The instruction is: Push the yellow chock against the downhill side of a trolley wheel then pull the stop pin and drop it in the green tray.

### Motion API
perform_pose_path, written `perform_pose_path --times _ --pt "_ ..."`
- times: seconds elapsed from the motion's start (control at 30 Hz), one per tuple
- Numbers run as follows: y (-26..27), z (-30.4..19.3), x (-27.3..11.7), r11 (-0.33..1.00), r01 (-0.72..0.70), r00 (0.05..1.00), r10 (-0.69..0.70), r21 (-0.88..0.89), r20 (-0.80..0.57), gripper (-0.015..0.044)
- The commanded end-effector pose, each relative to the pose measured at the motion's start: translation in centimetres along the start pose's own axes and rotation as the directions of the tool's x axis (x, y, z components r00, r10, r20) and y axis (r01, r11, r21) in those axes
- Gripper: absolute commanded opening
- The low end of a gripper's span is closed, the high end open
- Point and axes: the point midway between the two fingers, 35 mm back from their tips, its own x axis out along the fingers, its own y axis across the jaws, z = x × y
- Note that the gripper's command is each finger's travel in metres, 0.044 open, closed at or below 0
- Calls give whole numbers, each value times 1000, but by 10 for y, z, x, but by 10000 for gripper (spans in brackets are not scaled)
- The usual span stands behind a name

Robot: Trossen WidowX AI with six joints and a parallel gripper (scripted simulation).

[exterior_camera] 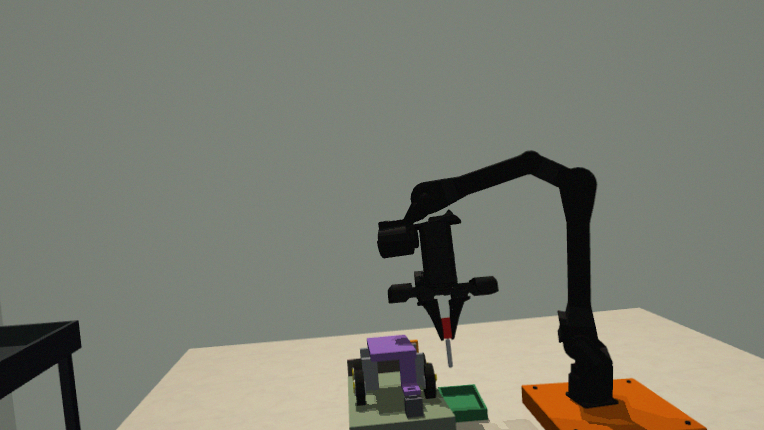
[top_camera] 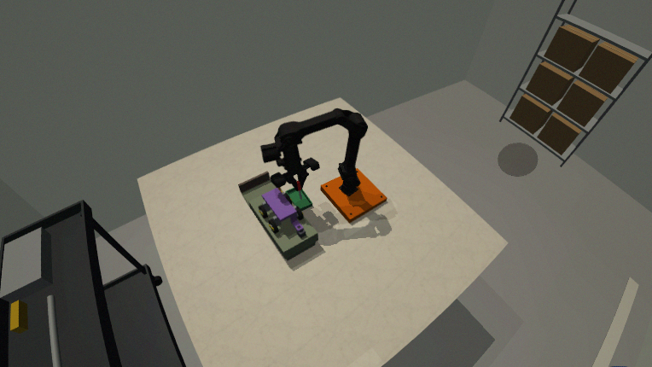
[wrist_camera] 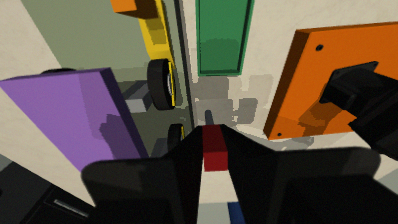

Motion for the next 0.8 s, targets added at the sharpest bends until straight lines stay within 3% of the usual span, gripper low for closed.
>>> perform_pose_path --times 0.0,0.5,0.77 --pt "-1 18 -2 1000 1 1000 -1 -5 6 0" --pt "-4 54 -6 1000 1 1000 -1 0 10 0" --pt "-4 52 -6 976 -23 999 12 218 51 0"
